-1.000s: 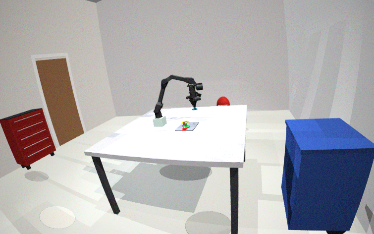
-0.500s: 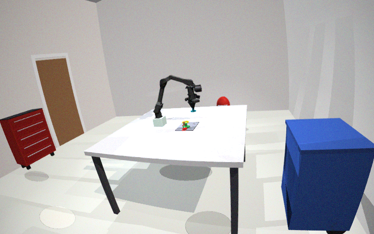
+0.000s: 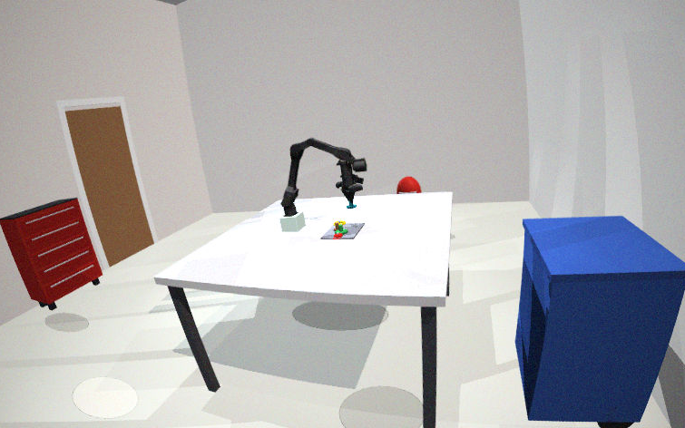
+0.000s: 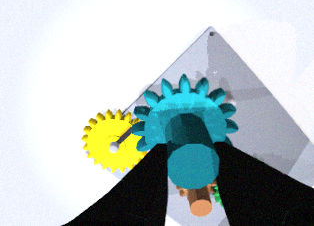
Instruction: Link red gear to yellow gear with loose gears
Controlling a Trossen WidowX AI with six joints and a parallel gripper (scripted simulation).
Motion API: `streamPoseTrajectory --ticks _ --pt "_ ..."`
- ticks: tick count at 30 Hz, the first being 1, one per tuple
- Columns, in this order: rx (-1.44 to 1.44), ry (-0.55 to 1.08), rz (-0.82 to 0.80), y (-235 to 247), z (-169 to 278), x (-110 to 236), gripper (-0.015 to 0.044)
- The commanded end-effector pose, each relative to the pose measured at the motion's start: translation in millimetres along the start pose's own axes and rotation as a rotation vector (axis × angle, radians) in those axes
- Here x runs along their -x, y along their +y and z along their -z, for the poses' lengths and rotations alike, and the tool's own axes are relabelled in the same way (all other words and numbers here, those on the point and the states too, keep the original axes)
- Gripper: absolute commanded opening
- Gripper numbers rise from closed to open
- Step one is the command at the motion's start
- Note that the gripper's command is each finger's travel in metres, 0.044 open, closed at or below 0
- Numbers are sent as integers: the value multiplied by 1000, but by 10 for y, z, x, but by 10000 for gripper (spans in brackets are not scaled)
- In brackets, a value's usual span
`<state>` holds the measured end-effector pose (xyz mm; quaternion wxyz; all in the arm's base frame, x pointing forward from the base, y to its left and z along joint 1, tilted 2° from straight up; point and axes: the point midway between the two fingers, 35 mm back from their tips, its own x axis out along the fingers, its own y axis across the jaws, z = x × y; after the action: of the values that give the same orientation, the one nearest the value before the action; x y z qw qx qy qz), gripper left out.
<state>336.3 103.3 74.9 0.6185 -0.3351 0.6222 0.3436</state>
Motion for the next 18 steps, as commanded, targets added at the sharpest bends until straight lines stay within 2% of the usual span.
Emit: streamPoseTrajectory --ticks 1,18 --pt "5 2 2 -5 74 -37 0" --pt "5 4 2 -14 325 -194 0"
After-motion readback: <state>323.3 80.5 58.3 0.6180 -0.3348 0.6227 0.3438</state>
